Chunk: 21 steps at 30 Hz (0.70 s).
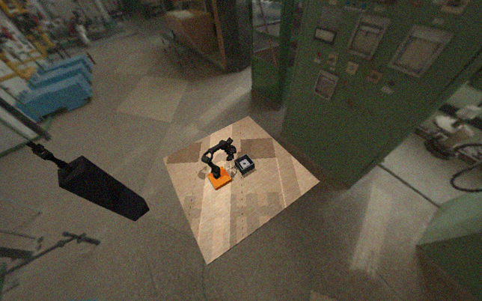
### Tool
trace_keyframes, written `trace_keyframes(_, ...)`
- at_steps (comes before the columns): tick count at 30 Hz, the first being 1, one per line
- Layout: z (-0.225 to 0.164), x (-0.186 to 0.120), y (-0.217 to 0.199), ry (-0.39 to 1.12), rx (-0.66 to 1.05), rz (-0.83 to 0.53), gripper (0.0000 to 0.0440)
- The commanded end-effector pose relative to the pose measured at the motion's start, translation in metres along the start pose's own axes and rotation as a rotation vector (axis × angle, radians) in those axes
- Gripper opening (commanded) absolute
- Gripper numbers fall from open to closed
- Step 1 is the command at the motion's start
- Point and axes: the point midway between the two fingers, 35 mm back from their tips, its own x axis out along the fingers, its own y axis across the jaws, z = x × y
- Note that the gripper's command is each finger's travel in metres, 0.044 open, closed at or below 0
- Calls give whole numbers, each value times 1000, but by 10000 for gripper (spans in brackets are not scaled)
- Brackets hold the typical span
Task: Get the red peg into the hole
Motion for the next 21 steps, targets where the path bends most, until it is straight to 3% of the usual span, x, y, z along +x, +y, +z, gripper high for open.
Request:
trace_keyframes(1, 12, 0, -3, -2, 14, -11, 0)
trace_keyframes(21, 83, 25, -23, -5, 160, -24, 1)
